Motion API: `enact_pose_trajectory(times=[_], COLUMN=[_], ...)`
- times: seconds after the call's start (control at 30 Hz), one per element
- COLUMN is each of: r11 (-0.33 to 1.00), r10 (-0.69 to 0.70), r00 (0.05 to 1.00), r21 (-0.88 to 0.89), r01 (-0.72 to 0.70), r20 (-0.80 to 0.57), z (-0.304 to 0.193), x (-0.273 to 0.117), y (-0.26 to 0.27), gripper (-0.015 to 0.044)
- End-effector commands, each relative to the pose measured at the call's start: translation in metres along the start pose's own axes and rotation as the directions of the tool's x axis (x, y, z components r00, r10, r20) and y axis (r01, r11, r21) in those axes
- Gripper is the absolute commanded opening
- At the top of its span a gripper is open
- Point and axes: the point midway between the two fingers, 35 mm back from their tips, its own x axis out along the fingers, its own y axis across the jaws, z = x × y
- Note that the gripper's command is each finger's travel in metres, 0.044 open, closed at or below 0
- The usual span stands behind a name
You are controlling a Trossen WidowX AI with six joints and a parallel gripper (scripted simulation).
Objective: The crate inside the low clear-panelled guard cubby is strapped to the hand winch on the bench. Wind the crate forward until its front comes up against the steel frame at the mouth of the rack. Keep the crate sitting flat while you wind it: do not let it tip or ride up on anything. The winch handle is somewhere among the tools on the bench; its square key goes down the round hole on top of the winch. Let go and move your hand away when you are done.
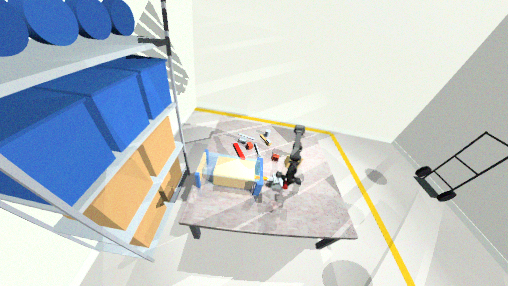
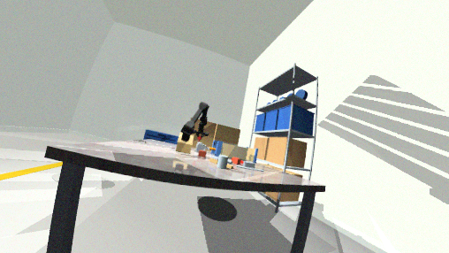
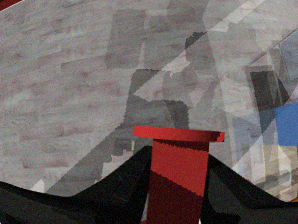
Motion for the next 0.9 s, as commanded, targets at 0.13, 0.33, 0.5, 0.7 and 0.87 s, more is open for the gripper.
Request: enact_pose_trajectory(times=[0.13, 0.33, 0.5, 0.7, 0.87], r11=[1.0, 1.0, 1.0, 1.0, 1.0], r10=[0.027, 0.028, 0.028, 0.029, 0.03], r00=[1.0, 0.999, 0.999, 0.999, 0.999], r21=[-0.009, -0.009, -0.01, -0.01, -0.01], r01=[-0.027, -0.028, -0.029, -0.029, -0.03], r20=[-0.016, -0.016, -0.016, -0.017, -0.018], z=[-0.013, -0.019, -0.024, -0.032, -0.038], x=[-0.004, -0.007, -0.01, -0.013, -0.017], y=[0.021, 0.028, 0.034, 0.04, 0.044], gripper=[0.0, 0.0, 0.0, 0.0, 0.0])
